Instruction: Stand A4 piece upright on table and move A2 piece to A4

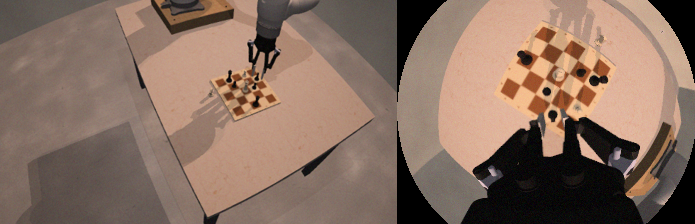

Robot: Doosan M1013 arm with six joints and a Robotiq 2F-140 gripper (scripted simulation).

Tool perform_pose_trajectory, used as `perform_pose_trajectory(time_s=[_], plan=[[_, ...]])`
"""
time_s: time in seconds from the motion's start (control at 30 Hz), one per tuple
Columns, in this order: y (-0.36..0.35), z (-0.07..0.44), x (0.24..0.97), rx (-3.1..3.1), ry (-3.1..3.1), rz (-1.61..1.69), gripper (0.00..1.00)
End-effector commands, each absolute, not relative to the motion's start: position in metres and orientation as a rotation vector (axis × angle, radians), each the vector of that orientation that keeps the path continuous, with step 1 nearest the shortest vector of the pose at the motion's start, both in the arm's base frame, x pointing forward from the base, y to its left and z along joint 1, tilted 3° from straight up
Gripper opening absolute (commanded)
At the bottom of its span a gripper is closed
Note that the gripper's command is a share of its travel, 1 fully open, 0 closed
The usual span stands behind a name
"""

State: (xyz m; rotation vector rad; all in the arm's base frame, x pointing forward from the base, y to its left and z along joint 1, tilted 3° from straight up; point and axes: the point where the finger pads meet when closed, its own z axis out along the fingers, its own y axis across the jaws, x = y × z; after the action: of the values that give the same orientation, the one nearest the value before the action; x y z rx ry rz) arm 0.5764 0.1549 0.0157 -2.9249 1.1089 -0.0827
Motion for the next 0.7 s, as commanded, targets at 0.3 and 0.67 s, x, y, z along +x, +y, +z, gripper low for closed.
perform_pose_trajectory(time_s=[0.3,0.67], plan=[[0.1549,0.0086,0.5768,-2.925,1.109,-0.083,0.22],[0.1549,0.0086,0.5768,-2.925,1.109,-0.083,0.22]])
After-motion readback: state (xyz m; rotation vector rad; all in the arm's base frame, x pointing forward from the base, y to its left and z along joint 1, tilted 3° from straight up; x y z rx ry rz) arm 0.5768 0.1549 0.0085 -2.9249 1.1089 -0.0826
